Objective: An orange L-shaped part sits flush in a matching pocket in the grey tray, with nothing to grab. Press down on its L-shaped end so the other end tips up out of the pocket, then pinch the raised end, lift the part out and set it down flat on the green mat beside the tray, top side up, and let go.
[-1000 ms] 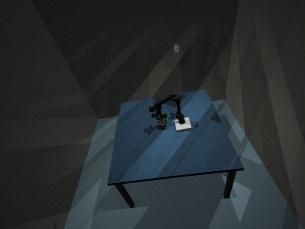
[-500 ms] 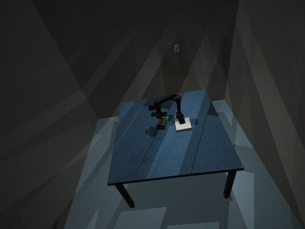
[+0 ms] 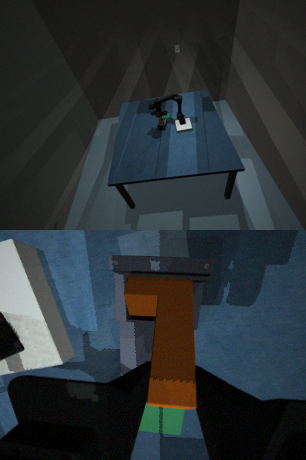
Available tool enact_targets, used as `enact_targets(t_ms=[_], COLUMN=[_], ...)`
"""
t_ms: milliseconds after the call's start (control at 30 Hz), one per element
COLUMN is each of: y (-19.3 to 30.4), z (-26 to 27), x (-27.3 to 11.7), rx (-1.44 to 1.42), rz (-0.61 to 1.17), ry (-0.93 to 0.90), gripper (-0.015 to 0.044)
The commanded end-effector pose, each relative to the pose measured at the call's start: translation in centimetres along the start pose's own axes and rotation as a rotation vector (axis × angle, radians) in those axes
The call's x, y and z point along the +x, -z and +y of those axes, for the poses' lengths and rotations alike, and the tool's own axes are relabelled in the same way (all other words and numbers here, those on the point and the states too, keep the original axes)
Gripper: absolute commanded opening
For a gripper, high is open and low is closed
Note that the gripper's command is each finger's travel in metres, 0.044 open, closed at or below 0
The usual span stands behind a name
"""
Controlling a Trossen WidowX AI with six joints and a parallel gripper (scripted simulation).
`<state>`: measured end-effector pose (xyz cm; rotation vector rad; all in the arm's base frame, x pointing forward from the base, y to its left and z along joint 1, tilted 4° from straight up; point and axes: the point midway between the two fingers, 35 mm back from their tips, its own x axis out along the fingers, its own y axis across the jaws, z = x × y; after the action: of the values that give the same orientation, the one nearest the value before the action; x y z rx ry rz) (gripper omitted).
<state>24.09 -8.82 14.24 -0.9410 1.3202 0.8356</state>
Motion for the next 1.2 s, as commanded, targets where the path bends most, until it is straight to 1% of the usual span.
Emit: enact_targets(t_ms=[0,433,733,1167], y=[0.0,0.0,0.1,4.6], z=[0.0,0.0,0.0,0.2], x=[-0.8,-2.9,-3.0,-2.7], rx=[-0.003,-0.003,-0.003,-0.004], rz=[-0.003,-0.003,-0.003,0.001], ry=[0.002,0.002,0.002,0.002], gripper=[0.0000,0.0000,0.0000,0.0000])
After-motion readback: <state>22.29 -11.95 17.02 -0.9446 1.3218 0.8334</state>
